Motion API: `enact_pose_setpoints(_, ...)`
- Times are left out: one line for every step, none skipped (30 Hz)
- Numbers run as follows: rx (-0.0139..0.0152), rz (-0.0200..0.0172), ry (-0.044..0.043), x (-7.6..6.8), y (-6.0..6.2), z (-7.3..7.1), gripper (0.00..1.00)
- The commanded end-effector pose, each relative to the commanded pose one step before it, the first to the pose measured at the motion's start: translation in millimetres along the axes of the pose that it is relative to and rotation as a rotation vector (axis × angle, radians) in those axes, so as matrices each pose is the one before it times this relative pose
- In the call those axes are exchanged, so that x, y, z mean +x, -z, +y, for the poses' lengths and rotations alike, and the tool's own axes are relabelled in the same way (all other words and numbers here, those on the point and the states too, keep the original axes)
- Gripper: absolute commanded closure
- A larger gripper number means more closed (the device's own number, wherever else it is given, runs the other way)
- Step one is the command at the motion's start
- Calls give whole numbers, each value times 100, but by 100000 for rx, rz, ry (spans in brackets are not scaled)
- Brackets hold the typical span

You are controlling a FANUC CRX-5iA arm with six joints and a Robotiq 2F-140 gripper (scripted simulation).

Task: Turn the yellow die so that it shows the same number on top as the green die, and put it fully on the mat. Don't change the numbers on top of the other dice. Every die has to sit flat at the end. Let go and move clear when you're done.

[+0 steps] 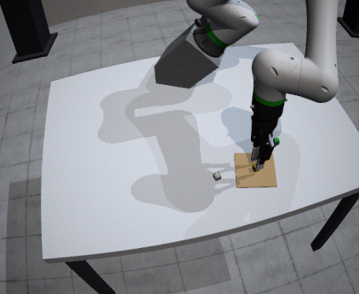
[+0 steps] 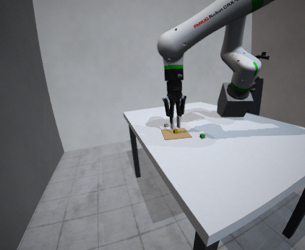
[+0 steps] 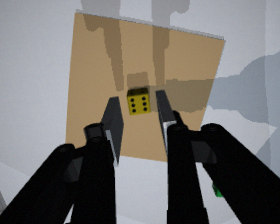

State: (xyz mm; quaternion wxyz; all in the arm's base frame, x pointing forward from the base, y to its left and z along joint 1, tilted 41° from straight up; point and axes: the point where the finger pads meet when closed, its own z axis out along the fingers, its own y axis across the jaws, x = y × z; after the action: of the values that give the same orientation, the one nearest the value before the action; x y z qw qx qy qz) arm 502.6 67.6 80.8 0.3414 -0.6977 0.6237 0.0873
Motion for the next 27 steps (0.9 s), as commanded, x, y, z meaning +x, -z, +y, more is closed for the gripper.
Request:
enact_pose_setpoints(35, 23, -6, 15, 19, -15, 79)
enact_pose_setpoints(0, 0, 0, 0, 0, 0, 79)
enact_pose_setpoints(0, 0, 0, 0, 0, 0, 79)
enact_pose_setpoints(0, 0, 0, 0, 0, 0, 79)
enact_pose_setpoints(0, 0, 0, 0, 0, 0, 79)
enact_pose_setpoints(0, 0, 0, 0, 0, 0, 79)
enact_pose_setpoints(0, 0, 0, 0, 0, 0, 79)
enact_pose_setpoints(0, 0, 0, 0, 0, 0, 79)
enact_pose_setpoints(0, 0, 0, 0, 0, 0, 79)
enact_pose_setpoints(0, 0, 0, 0, 4, 0, 79)
enact_pose_setpoints(0, 0, 0, 0, 25, 0, 79)
enact_pose_setpoints(0, 0, 0, 0, 61, 0, 79)
enact_pose_setpoints(0, 0, 0, 0, 109, 0, 79)
enact_pose_setpoints(0, 0, 0, 0, 162, 0, 79)
enact_pose_setpoints(0, 0, 0, 0, 217, 0, 79)
enact_pose_setpoints(0, 0, 0, 0, 270, 0, 79)
enact_pose_setpoints(0, 0, 0, 0, 319, 0, 79)
enact_pose_setpoints(0, 1, 0, 0, 360, 0, 79)
enact_pose_setpoints(0, 0, 0, 0, 391, 0, 79)
enact_pose_setpoints(0, 0, 0, 0, 412, 0, 79)
enact_pose_setpoints(0, 0, 0, 0, 422, 0, 79)
enact_pose_setpoints(0, 0, 0, 0, 420, 0, 79)
enact_pose_setpoints(0, 0, 0, 0, 407, 0, 79)
enact_pose_setpoints(0, 0, 0, 0, 0, 0, 79)
enact_pose_setpoints(0, 0, 0, 0, 0, 0, 79)
enact_pose_setpoints(0, 1, 0, 0, 383, 0, 79)
enact_pose_setpoints(0, -1, 0, 0, 348, 0, 79)
